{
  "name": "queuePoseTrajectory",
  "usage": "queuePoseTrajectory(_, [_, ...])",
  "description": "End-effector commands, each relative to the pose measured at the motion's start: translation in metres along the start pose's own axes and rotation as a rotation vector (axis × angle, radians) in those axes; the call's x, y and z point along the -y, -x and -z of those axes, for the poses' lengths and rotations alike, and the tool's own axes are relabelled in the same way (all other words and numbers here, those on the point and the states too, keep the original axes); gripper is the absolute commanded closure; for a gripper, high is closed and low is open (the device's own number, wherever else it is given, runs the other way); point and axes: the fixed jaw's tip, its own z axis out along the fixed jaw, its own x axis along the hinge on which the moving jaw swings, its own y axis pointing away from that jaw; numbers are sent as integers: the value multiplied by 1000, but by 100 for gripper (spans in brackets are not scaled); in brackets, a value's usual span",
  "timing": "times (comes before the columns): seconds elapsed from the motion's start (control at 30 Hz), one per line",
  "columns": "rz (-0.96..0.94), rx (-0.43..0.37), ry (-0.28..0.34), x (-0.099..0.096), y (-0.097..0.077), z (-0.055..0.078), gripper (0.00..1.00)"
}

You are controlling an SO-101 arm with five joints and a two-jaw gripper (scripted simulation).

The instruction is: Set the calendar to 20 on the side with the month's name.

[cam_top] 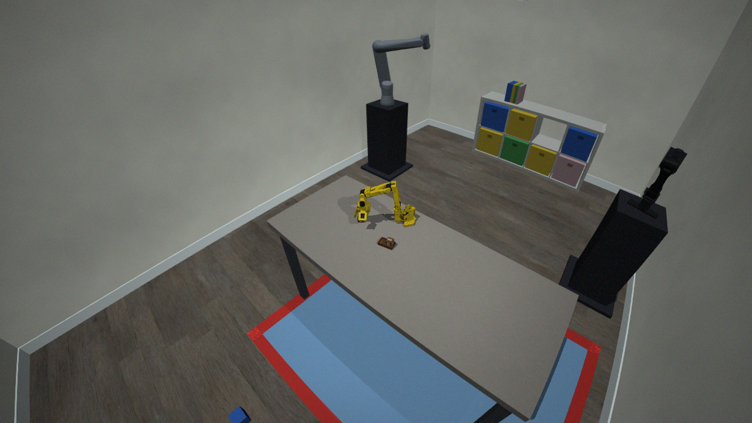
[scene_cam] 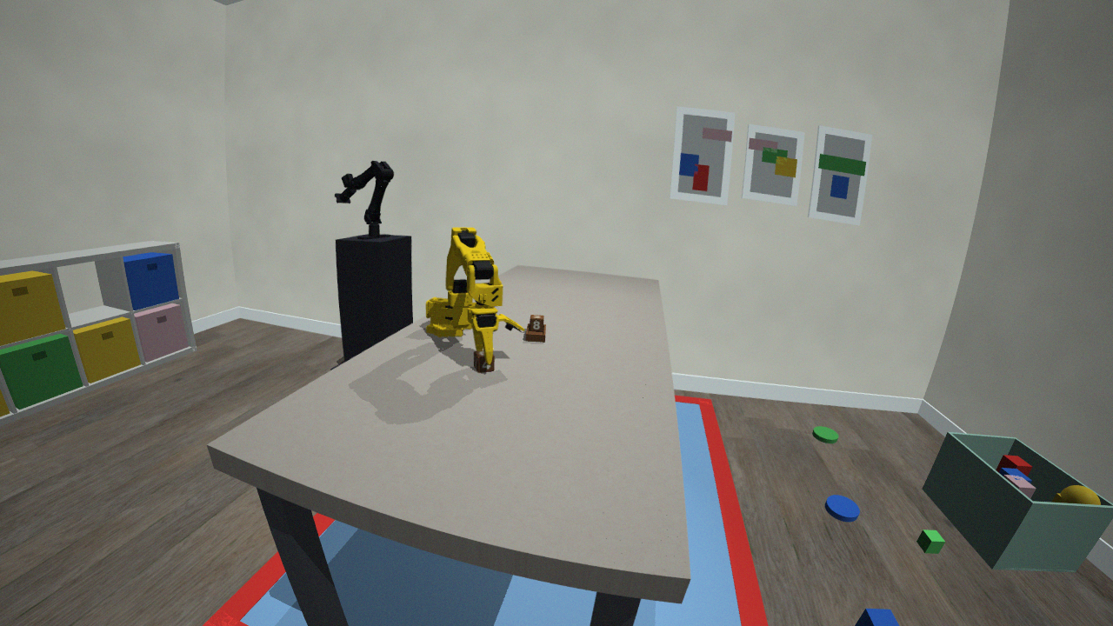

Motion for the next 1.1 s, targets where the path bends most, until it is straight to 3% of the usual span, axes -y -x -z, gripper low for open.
queuePoseTrajectory(0.0, [4,1,-33,4,3,1,65])
queuePoseTrajectory(0.6, [4,1,-32,4,3,-2,66])
queuePoseTrajectory(1.07, [4,1,-32,7,3,-2,71])
